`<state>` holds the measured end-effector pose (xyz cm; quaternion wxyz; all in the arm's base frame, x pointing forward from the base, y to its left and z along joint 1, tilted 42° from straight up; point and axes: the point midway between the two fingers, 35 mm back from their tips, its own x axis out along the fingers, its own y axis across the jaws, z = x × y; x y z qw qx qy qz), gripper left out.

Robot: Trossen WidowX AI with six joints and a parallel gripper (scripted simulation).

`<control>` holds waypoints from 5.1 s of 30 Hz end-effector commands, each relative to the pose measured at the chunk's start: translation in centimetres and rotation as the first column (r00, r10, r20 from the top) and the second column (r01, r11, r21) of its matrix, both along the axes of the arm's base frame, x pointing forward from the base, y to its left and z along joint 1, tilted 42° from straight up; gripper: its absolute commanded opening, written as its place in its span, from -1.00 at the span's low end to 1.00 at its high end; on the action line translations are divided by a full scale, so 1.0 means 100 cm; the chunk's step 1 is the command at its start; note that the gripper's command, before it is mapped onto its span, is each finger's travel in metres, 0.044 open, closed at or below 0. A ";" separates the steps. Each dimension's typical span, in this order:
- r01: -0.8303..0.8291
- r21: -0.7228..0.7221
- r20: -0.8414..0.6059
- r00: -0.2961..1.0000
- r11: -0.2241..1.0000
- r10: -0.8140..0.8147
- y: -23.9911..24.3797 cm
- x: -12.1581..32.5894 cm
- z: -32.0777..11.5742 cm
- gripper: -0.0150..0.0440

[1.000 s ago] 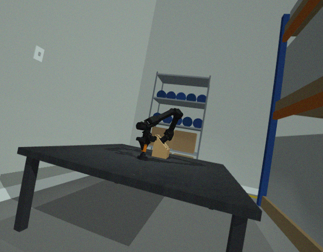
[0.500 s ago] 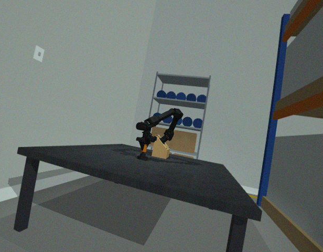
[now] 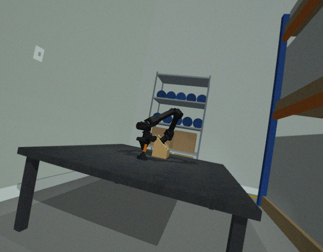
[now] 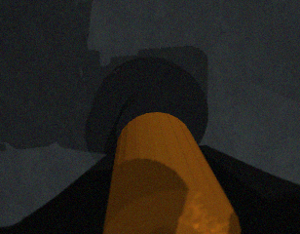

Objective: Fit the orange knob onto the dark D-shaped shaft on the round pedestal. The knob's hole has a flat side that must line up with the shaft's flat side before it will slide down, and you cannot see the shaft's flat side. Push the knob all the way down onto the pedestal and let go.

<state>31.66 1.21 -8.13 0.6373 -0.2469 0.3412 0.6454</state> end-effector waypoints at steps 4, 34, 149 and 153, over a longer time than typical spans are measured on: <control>-0.136 0.004 0.122 0.983 0.991 0.134 0.000 0.001 0.000 -0.49; -0.136 0.004 0.122 0.983 0.991 0.134 0.000 0.000 0.000 -0.49; -0.558 -0.106 0.491 0.690 0.823 0.531 0.002 0.001 -0.002 -0.49; -0.558 -0.106 0.491 0.690 0.823 0.531 0.002 0.001 -0.002 -0.49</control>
